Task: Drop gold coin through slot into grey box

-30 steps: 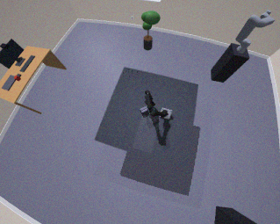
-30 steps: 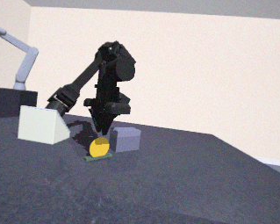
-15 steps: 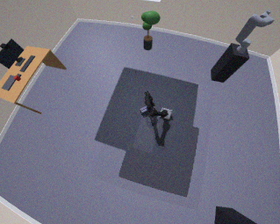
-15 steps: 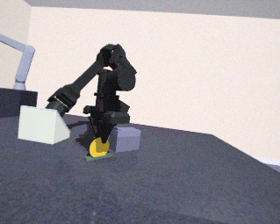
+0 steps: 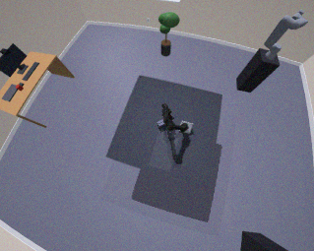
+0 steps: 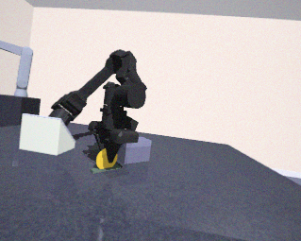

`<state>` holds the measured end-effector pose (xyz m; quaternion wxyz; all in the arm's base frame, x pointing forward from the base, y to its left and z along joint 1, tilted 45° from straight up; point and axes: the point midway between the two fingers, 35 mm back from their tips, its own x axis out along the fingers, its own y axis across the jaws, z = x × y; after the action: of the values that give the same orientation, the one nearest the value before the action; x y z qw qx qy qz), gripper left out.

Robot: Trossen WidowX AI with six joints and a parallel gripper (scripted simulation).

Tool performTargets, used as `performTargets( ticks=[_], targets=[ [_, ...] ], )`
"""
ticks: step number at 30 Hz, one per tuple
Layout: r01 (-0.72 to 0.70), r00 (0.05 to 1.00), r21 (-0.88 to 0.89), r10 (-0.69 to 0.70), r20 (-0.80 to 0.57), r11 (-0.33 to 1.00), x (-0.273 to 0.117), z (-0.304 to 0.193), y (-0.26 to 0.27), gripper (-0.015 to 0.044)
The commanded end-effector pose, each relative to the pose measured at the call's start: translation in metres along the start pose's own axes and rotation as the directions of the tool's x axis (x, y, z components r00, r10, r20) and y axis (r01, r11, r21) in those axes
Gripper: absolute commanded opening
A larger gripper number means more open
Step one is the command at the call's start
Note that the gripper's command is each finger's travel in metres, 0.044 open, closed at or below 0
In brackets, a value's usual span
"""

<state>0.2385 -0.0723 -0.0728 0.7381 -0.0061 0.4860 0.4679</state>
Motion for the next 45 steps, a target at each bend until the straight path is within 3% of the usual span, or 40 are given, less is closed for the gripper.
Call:
performTargets(
  ticks=[1, 10, 16, 27, 45],
  targets=[
    [-0.003, 1.0, 0.006, 0.003, 0.004, 1.0, 0.007, 0.0, 0.002, 0.0161],
    [-0.004, 1.0, 0.006, 0.004, 0.005, 1.0, 0.018, 0.0, 0.003, 0.0161],
    [-0.004, 1.0, 0.006, 0.004, 0.005, 1.0, 0.018, 0.0, 0.003, 0.0003],
    [-0.004, 1.0, 0.006, 0.004, 0.005, 1.0, 0.016, 0.0, 0.003, 0.0],
    [0.0, 1.0, 0.007, 0.0, 0.001, 1.0, -0.026, 0.0, -0.002, 0.0]
  ],
)
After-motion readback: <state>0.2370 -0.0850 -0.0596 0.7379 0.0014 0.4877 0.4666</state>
